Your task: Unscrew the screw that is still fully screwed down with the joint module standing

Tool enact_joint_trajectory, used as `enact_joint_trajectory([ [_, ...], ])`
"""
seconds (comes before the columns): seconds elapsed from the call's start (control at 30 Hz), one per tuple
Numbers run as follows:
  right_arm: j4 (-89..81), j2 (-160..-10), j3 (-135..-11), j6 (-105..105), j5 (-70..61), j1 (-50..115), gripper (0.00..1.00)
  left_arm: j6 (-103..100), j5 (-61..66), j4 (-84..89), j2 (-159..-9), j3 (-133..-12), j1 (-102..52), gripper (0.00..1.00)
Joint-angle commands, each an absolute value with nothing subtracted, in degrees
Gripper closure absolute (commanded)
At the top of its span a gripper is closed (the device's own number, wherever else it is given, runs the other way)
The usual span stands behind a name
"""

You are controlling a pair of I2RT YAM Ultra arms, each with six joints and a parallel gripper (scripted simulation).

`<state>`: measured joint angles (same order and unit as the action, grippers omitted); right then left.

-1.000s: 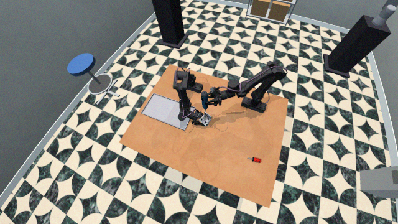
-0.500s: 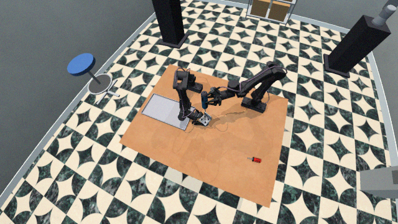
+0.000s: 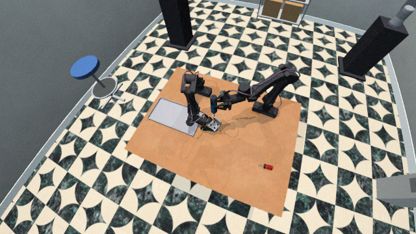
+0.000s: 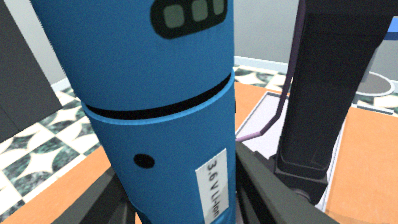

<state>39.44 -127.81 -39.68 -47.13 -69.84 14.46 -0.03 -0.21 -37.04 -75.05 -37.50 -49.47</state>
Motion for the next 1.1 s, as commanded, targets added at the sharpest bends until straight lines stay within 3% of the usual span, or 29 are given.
enact_joint_trajectory([
  [0.0,39.3,-127.2,-40.2,-47.1,-70.3,14.5,0.41,0.5,0.2,-43.2,-73.3,-40.6,-49.1,0.58],
  [1.07,39.3,-127.2,-40.2,-47.1,-70.3,14.5,0.41,-0.5,-0.6,-49.7,-76.7,-36.7,-49.4,0.58],
])
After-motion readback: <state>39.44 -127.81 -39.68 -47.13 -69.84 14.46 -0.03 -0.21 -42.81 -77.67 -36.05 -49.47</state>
